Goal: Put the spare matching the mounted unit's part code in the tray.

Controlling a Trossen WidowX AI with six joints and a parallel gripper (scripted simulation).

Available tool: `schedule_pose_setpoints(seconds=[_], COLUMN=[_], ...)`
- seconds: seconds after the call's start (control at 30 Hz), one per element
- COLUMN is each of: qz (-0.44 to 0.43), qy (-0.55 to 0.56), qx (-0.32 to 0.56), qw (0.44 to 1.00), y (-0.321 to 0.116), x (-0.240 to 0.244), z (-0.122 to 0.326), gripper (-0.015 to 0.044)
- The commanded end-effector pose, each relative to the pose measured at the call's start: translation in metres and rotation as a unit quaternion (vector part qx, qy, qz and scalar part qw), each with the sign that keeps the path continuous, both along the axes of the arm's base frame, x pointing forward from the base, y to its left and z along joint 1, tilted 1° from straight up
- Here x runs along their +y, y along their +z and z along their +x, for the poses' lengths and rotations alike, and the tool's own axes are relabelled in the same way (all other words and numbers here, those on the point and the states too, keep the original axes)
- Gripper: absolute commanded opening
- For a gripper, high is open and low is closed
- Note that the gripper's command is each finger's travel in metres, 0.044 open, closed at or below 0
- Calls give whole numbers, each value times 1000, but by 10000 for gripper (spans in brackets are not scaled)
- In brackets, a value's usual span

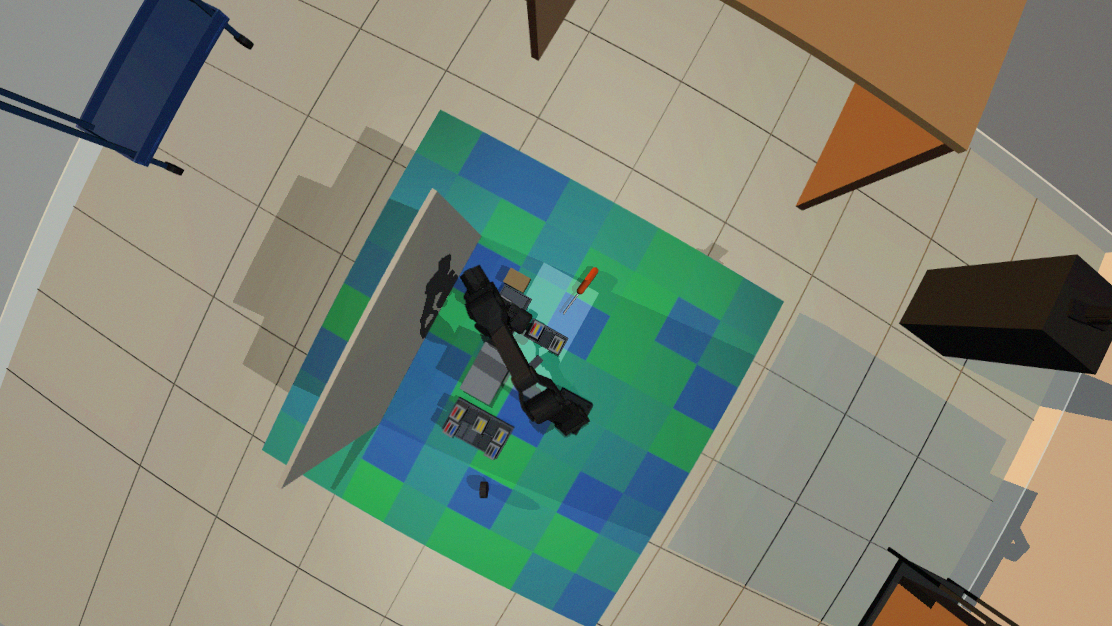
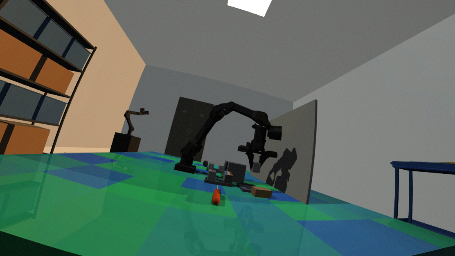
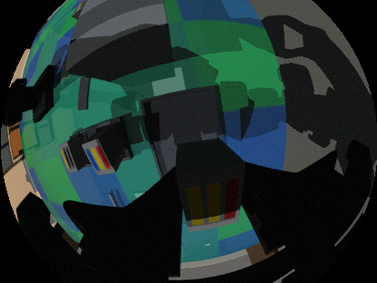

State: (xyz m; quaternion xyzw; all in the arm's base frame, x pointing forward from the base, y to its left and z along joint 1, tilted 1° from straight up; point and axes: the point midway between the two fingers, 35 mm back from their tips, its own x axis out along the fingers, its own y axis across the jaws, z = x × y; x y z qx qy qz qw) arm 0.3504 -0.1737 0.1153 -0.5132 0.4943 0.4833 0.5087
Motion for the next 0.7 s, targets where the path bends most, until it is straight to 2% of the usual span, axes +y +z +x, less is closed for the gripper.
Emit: schedule_pose_setpoints(seconds=[0.0, 0.67], qz=[1, 1], qy=[0, 0], qx=[0, 0], qw=[1000, 1000], y=[-3, -17], x=[1, 1], z=[0, 0], gripper=[0, 0])
